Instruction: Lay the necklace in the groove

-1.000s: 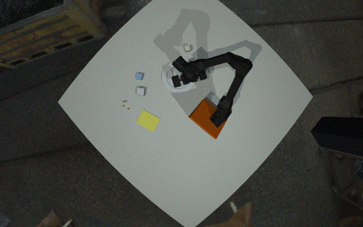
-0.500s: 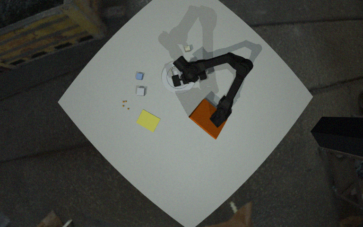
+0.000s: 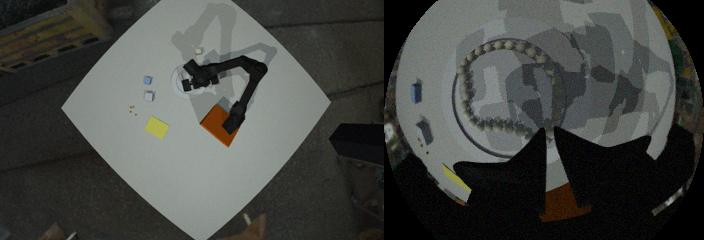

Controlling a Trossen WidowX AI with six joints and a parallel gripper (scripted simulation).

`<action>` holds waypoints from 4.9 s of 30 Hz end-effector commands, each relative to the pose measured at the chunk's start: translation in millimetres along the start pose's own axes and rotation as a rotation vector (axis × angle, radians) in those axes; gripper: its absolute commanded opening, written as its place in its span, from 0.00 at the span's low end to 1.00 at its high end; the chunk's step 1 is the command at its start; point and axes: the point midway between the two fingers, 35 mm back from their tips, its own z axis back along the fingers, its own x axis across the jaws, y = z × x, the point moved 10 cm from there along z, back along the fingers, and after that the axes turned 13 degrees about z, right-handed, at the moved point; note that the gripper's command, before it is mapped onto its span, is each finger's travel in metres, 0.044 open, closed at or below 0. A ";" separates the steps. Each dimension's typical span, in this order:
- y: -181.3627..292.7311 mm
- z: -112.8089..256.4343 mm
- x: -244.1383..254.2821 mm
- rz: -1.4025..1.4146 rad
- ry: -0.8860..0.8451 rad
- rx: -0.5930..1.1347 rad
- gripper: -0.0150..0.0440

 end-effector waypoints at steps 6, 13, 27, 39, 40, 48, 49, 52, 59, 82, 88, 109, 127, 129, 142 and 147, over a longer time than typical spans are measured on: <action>3.0 -2.7 -0.8 0.011 0.004 0.016 0.25; 3.0 -2.7 -0.8 0.011 0.004 0.016 0.25; 3.0 -2.7 -0.8 0.011 0.004 0.016 0.25; 3.0 -2.7 -0.8 0.011 0.004 0.016 0.25; 3.0 -2.7 -0.8 0.011 0.004 0.016 0.25; 3.0 -2.7 -0.8 0.011 0.004 0.016 0.25; 3.0 -2.7 -0.8 0.011 0.004 0.016 0.25; 3.0 -2.7 -0.8 0.011 0.004 0.016 0.25; 3.0 -2.7 -0.8 0.011 0.004 0.016 0.25; 3.0 -2.7 -0.8 0.011 0.004 0.016 0.25; 3.0 -2.7 -0.8 0.011 0.004 0.016 0.25; 3.0 -2.7 -0.8 0.011 0.004 0.016 0.25; 3.0 -2.7 -0.8 0.011 0.004 0.016 0.25; 0.8 -0.4 0.1 0.002 0.000 0.002 0.30; 1.2 0.8 -0.1 0.004 0.001 0.005 0.88; 1.4 3.6 -0.1 0.011 0.004 0.014 1.00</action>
